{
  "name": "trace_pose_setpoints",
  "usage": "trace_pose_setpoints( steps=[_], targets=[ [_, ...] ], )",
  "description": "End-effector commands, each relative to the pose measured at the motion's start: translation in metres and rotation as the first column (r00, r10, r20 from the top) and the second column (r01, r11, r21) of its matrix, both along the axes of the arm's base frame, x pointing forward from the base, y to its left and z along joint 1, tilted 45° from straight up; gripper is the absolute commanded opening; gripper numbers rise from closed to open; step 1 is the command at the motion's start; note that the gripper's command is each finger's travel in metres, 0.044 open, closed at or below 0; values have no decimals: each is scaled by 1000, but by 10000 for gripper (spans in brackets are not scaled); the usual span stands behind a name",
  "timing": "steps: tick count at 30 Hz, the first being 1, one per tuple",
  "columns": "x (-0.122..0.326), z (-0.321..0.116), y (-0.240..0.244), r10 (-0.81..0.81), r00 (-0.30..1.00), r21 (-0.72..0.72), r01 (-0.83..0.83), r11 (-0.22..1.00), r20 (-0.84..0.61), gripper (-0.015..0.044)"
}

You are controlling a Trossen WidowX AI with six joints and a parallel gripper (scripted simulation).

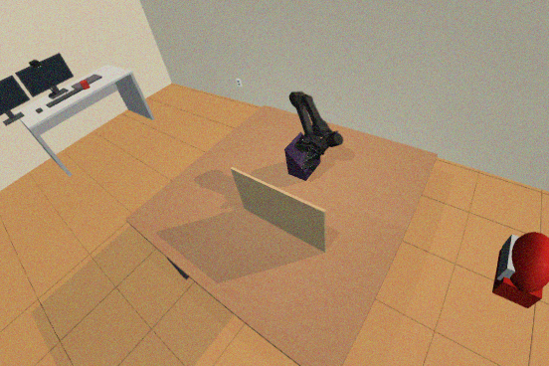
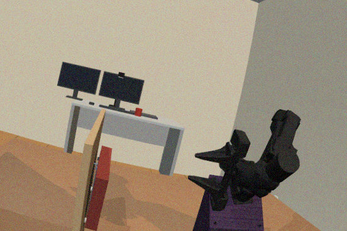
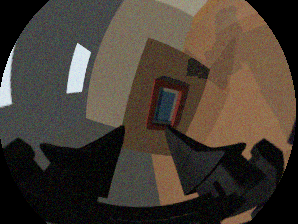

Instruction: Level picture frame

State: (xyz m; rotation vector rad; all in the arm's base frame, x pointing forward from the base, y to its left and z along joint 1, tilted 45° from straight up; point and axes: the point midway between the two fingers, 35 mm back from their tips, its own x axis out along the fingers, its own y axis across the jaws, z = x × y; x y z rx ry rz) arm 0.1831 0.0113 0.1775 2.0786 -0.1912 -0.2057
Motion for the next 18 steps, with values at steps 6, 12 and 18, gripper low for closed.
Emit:
trace_pose_setpoints(
  steps=[6, 12, 18],
  targets=[
    [17, -1, -1, 3, 1000, 49, -4, 999, 3, 260],
    [40, 1, -11, 15, 999, 99, -18, 995, 34, 260],
    [57, 5, -31, 29, 996, 122, -39, 992, 83, 260]
  ],
)
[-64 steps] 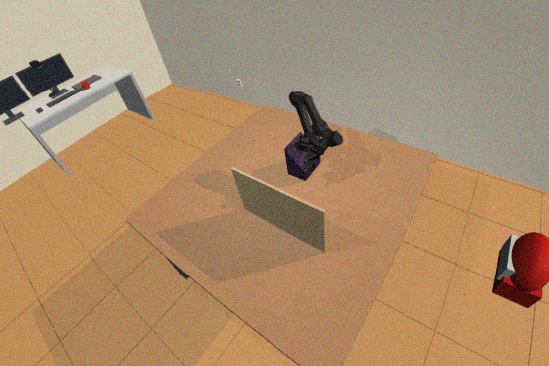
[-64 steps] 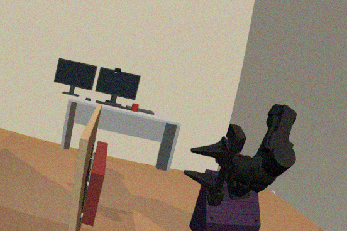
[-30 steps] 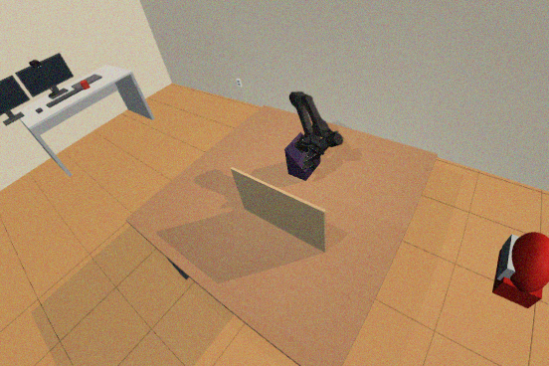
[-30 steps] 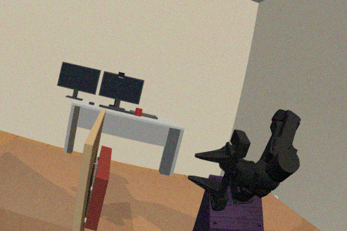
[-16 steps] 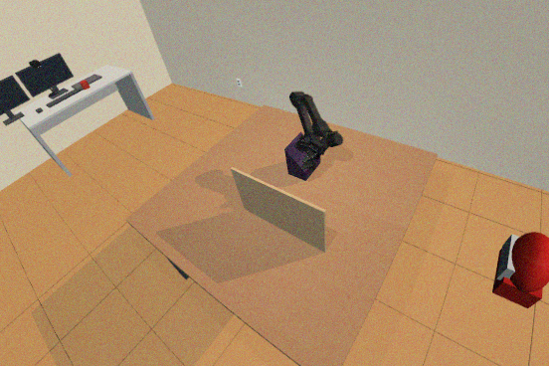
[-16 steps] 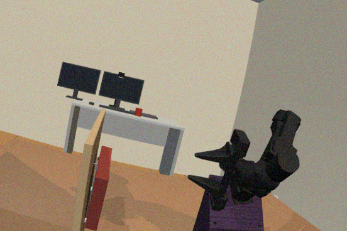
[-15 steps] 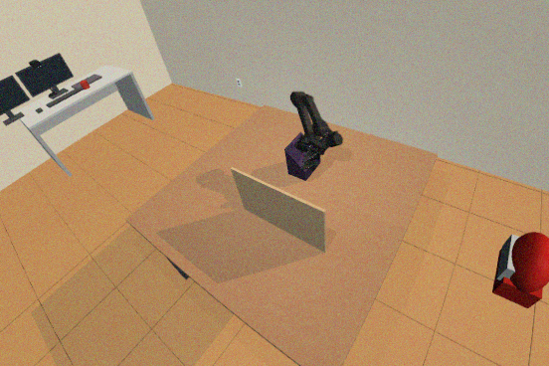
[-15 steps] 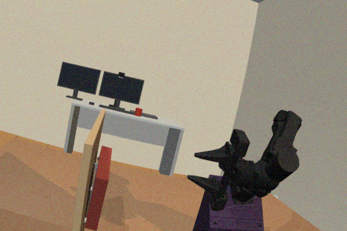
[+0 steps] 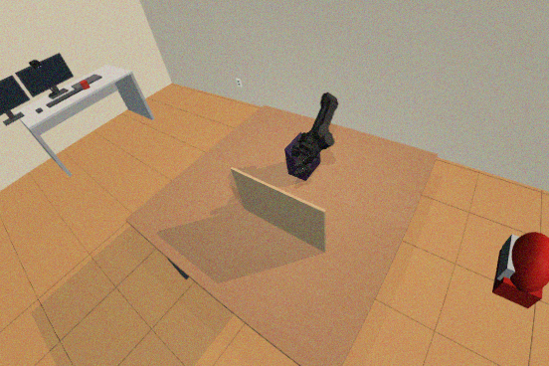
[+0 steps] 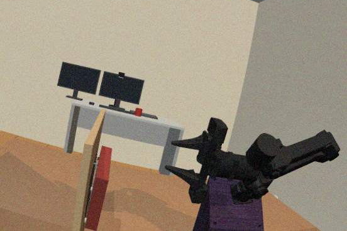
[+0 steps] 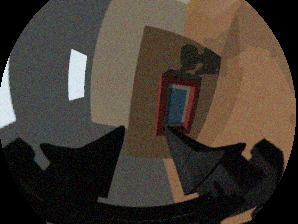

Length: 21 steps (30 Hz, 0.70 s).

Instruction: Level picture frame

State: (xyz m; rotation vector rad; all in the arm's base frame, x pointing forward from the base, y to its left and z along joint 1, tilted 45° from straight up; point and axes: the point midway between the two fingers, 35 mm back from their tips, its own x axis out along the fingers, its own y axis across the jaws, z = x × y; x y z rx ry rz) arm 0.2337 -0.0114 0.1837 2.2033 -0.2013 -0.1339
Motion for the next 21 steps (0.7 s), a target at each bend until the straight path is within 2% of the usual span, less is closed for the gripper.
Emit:
trace_pose_setpoints(
  steps=[1, 14, 21],
  targets=[
    [8, -1, -12, 12, 1000, 8, -13, 1000, 20, 260],
    [11, 1, -12, 14, 1000, 9, -14, 1000, 26, 260],
    [35, 1, -7, 14, 1000, 9, -14, 1000, 27, 260]
  ],
)
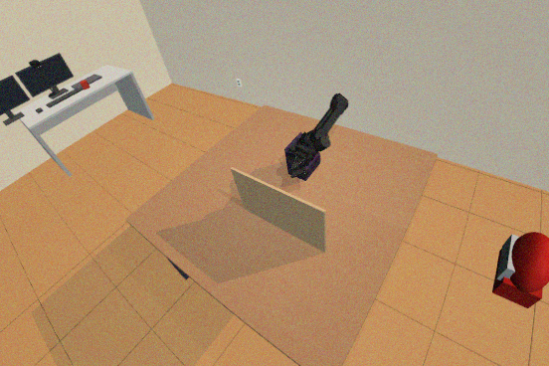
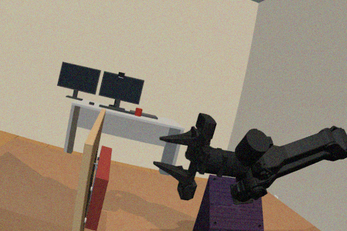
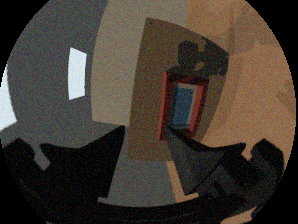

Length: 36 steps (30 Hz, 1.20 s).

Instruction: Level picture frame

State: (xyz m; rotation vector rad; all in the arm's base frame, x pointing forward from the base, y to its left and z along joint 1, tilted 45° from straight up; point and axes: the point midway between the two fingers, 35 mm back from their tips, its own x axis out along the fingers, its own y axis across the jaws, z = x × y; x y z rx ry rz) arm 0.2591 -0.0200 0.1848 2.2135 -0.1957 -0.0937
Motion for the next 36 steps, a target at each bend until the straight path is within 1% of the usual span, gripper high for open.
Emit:
trace_pose_setpoints(
  steps=[1, 8, 16, 29, 36],
  targets=[
    [14, -1, 3, -5, 1000, 4, 5, 1000, 0, 260],
    [43, -14, 11, -5, 1000, 4, 5, 1000, 1, 260],
    [68, -41, 23, -5, 1000, 5, 5, 1000, 1, 260],
    [70, -44, 24, -5, 1000, 5, 5, 1000, 1, 260],
    [78, -43, 22, -5, 1000, 5, 5, 1000, 1, 260]
  ],
)
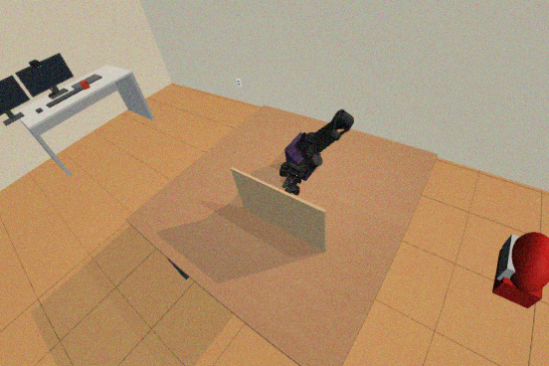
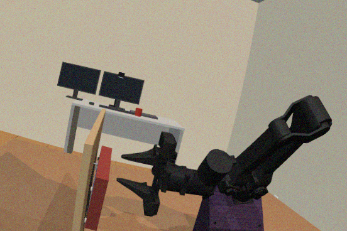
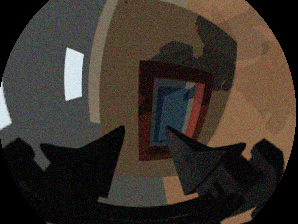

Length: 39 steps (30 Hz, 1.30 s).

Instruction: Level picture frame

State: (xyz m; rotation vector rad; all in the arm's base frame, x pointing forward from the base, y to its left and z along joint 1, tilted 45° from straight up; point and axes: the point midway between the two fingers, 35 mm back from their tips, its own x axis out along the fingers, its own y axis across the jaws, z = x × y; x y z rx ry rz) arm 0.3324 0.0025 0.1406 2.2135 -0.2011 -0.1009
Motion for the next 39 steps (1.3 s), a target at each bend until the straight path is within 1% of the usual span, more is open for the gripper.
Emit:
trace_pose_setpoints(
  steps=[1, 20, 39],
  targets=[
    [7, 1, 0, 2, 1000, 4, -2, 1000, 5, 260],
    [36, 1, -6, 2, 1000, 3, -2, 1000, 6, 260],
    [36, 1, -6, 2, 1000, 3, -2, 1000, 6, 260]
  ],
)
